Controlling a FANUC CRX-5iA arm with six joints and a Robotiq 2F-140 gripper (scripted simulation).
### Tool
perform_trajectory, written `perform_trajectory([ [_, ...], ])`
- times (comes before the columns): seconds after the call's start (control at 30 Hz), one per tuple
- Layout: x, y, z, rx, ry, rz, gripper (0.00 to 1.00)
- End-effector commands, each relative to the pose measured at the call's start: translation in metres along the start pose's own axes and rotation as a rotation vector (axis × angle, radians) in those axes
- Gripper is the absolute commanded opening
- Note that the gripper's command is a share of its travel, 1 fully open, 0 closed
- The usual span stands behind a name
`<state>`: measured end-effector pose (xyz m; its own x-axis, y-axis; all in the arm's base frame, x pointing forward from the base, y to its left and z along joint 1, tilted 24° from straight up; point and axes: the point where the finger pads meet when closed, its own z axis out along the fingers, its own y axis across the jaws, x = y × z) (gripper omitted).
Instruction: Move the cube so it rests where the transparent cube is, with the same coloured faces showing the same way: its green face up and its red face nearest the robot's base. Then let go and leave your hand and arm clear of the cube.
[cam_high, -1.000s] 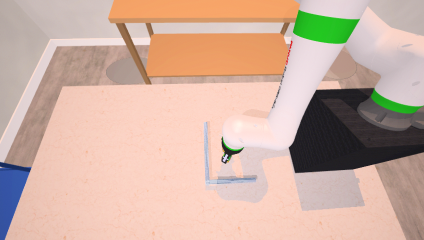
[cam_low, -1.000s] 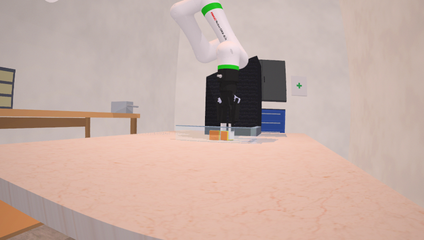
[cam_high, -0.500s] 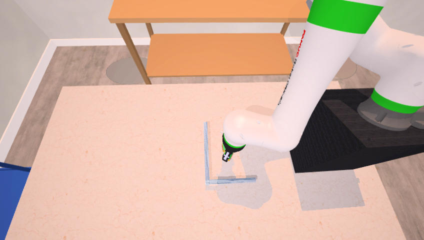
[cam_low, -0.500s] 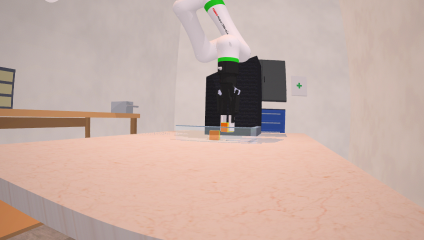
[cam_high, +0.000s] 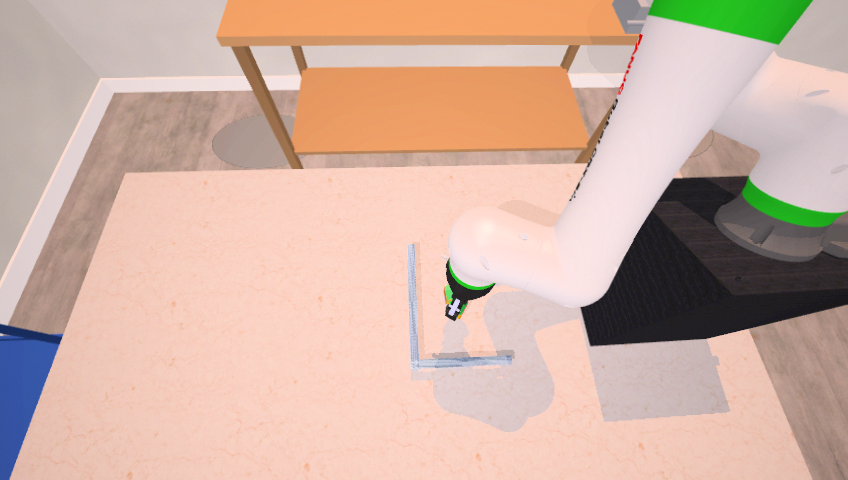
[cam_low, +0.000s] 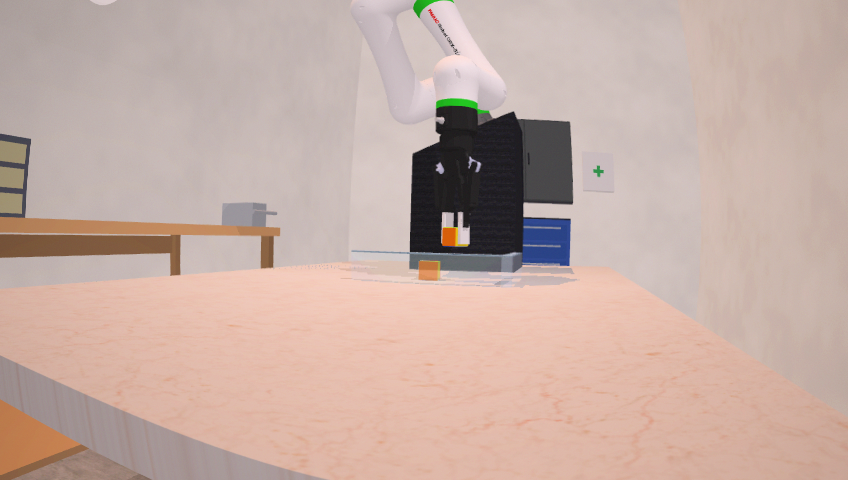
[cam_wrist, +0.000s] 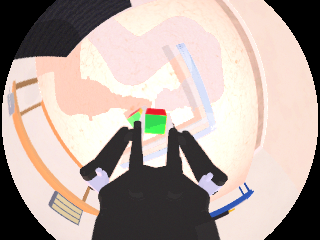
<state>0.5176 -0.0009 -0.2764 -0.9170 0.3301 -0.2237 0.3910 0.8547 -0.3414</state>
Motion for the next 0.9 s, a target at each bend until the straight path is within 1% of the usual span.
perform_trajectory([
  [0.0, 0.000, 0.000, 0.000, 0.000, 0.000, 0.000, 0.00],
  [0.6, 0.000, -0.001, 0.000, 0.000, 0.000, -0.008, 0.00],
  [0.73, -0.003, -0.006, 0.000, 0.000, 0.000, -0.083, 0.00],
  [0.87, -0.010, -0.017, 0.000, 0.000, 0.000, -0.238, 0.00],
])
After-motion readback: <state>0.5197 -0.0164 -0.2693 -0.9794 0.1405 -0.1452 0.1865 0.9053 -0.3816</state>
